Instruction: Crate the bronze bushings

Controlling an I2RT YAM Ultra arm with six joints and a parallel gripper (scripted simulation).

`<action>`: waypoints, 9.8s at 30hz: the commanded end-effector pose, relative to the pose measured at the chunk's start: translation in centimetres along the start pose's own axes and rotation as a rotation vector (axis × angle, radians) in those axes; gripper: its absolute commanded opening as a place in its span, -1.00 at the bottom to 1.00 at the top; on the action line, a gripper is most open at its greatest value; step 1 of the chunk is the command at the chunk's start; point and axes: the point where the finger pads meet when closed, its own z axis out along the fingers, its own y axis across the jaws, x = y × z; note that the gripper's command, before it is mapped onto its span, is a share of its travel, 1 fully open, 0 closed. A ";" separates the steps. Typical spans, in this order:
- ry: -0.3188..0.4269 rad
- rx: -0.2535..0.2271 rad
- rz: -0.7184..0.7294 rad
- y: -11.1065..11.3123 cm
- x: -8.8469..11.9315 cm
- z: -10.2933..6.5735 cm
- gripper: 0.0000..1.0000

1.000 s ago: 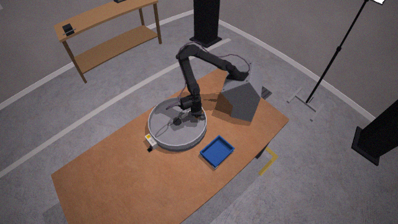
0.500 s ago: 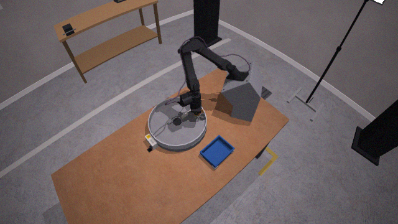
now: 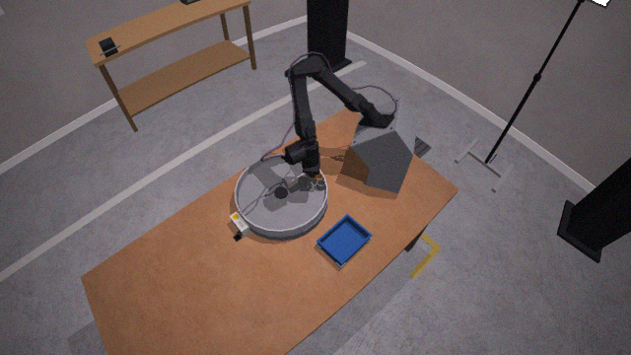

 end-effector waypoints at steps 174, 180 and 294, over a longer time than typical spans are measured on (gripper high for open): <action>-0.024 -0.037 0.022 27.8 15.0 -2.3 -1.00; -0.024 -0.037 0.022 27.8 15.0 -2.3 -1.00; -0.031 -0.044 0.016 28.2 14.4 3.8 -1.00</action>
